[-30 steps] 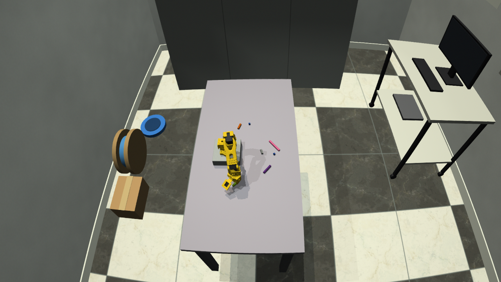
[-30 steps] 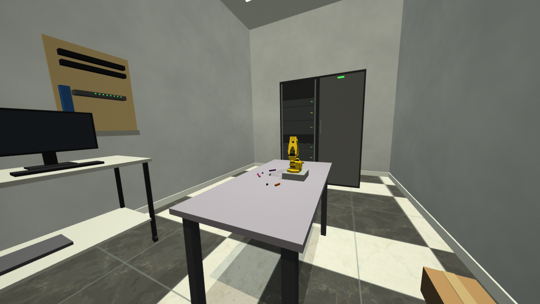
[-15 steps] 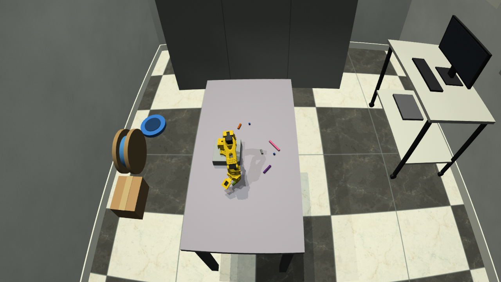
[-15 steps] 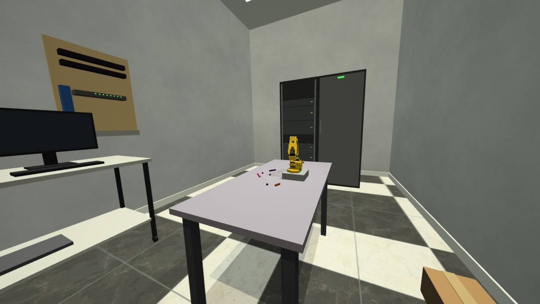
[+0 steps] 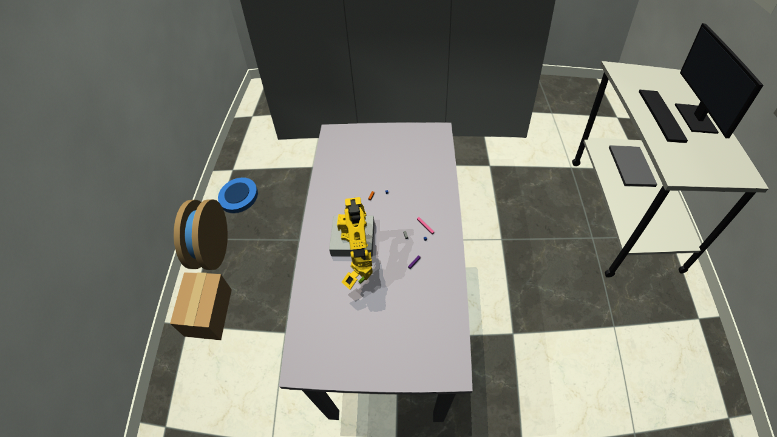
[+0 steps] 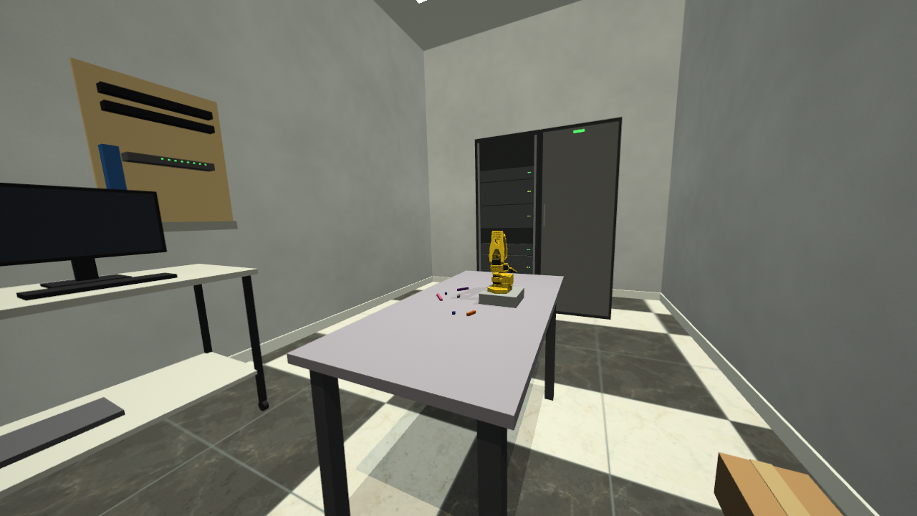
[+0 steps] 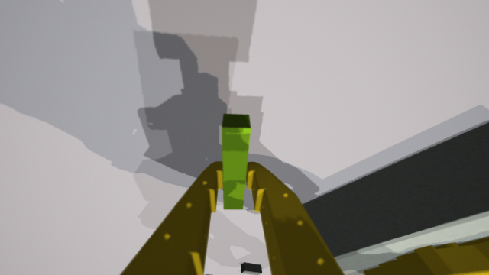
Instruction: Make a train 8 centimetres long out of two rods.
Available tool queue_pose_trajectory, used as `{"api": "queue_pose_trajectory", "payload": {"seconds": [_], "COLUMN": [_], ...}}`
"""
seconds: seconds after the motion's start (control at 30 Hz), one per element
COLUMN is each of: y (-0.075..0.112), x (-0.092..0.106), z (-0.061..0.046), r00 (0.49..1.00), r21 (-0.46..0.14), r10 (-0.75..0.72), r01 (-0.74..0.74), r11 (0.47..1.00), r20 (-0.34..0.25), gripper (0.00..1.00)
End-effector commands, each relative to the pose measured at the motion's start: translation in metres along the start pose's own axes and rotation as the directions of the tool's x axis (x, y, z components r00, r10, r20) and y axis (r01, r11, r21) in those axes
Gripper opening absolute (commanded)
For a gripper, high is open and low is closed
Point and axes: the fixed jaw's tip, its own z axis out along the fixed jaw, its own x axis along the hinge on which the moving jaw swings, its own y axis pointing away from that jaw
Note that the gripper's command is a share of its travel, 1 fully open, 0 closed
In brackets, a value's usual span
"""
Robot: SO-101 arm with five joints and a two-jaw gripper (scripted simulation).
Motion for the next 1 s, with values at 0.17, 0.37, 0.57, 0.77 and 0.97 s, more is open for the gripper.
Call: {"api": "queue_pose_trajectory", "payload": {"seconds": [0.17, 0.37, 0.57, 0.77, 0.97], "y": [0.000, 0.003, 0.010, 0.020, 0.032], "x": [-0.003, 0.001, 0.012, 0.032, 0.067], "z": [-0.005, -0.005, -0.005, -0.004, -0.002], "r00": [1.000, 1.000, 0.998, 0.987, 0.949], "r21": [-0.013, -0.012, -0.011, -0.007, -0.001], "r10": [0.005, -0.014, -0.068, -0.161, -0.315], "r01": [-0.005, 0.015, 0.068, 0.162, 0.315], "r11": [1.000, 1.000, 0.998, 0.987, 0.949], "r20": [0.009, 0.010, 0.013, 0.017, 0.025], "gripper": [0.00, 0.00, 0.00, 0.00, 0.00]}}
